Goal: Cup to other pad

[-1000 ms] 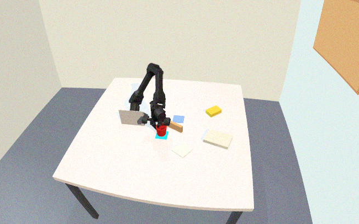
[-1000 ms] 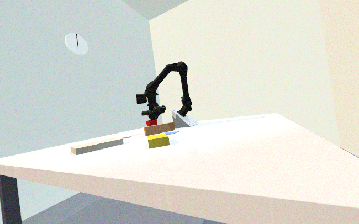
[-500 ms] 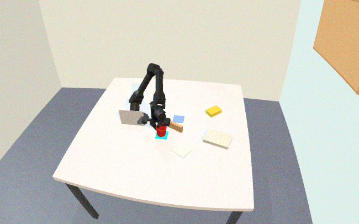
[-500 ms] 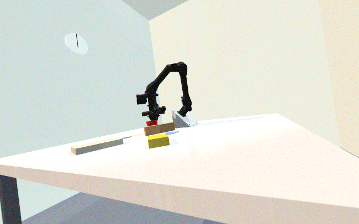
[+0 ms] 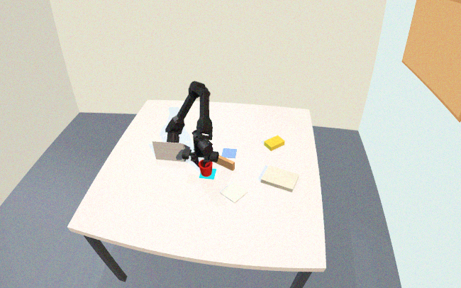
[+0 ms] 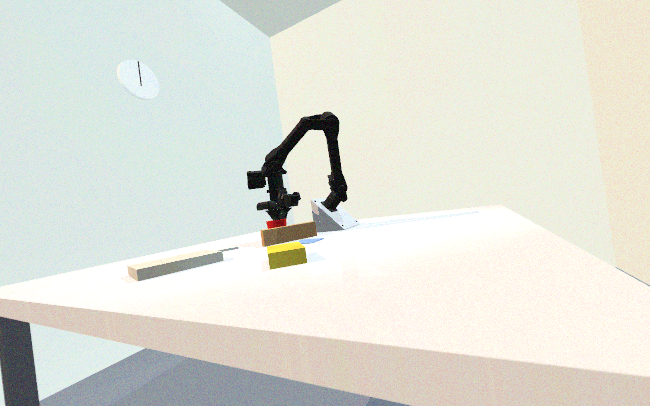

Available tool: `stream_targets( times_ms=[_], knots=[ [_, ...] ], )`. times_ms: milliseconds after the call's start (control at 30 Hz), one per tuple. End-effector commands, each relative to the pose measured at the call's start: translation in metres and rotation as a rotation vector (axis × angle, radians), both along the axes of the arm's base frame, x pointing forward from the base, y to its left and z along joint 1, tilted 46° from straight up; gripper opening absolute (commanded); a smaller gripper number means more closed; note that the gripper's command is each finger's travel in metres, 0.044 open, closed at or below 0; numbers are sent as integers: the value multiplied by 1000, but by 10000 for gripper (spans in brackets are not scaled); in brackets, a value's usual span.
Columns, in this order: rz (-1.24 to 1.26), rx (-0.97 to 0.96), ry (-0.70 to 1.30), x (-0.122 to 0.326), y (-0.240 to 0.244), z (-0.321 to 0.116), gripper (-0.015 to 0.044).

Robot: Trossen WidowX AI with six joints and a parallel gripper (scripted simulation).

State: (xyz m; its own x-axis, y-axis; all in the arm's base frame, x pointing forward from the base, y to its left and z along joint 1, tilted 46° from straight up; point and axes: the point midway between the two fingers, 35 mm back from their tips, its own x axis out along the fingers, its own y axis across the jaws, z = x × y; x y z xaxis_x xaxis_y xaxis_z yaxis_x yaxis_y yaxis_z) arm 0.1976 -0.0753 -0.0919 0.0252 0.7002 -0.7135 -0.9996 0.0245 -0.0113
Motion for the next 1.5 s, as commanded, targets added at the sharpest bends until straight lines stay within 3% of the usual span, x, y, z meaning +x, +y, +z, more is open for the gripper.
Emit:
stream_targets(
  times_ms=[0, 1033, 1400, 1467],
  knots=[
    [1, -1, -1, 0, -3, 2, 128],
    [-3, 2, 5, -3, -35, 36, 128],
    [-6, 7, 10, -3, -35, 36, 417],
    [-6, 6, 9, -2, -39, 39, 440]
  ],
)
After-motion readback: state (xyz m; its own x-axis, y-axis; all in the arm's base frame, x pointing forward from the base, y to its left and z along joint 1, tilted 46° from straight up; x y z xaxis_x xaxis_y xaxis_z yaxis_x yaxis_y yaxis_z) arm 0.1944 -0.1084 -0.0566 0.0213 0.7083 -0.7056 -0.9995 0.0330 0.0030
